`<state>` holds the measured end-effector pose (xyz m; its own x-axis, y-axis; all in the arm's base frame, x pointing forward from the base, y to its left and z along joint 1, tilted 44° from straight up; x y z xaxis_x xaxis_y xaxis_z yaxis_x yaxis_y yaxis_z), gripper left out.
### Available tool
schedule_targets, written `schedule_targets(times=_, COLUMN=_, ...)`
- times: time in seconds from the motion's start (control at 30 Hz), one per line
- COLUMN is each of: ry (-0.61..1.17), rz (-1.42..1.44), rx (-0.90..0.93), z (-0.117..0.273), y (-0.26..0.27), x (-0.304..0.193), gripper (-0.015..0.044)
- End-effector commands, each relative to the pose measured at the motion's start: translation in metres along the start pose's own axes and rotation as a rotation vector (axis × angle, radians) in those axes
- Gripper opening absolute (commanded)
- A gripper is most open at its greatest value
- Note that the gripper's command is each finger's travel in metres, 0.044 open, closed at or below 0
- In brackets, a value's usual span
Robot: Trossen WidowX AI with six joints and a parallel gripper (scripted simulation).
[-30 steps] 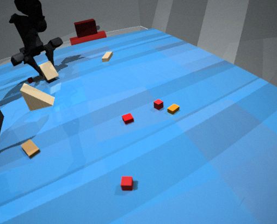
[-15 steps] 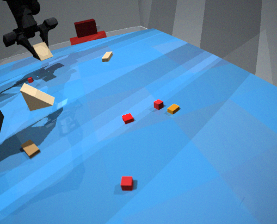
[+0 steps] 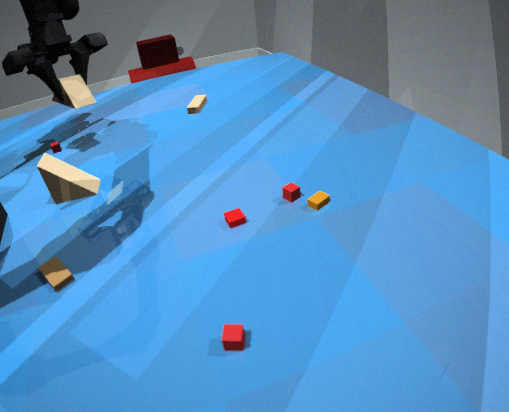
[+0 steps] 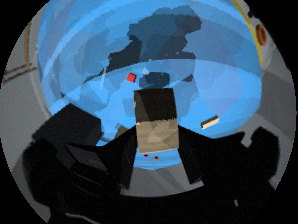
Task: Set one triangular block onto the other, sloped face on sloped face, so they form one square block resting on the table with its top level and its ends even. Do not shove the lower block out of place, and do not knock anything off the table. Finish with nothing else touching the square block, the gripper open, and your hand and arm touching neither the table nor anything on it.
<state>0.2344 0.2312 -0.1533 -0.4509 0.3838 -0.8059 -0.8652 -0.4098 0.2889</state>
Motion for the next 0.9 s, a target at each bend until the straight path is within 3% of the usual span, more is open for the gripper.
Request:
schedule_targets(times=0.0, ry=-0.061, rz=0.084, rx=0.032, z=0.001, y=-0.004, x=-0.005, gripper=0.0000)
schedule_targets(times=0.43, ry=-0.300, rz=0.441, rx=0.102, z=-0.005, y=-0.011, x=-0.019, gripper=0.0000)
schedule_targets(times=0.87, ry=-0.568, rz=0.778, rx=0.050, z=-0.007, y=-0.020, x=-0.034, gripper=0.0000)
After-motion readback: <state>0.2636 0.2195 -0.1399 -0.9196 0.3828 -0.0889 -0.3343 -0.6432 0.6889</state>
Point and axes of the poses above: the point midway between the two fingers, 35 mm back from their tips, its own z axis back along the fingers, its own y axis across the jaws, x = y × z, the point moved 4 cm from there along z, back along the fingers, and after that the axes turned 5 degrees about -z, right-handed, at the moved point
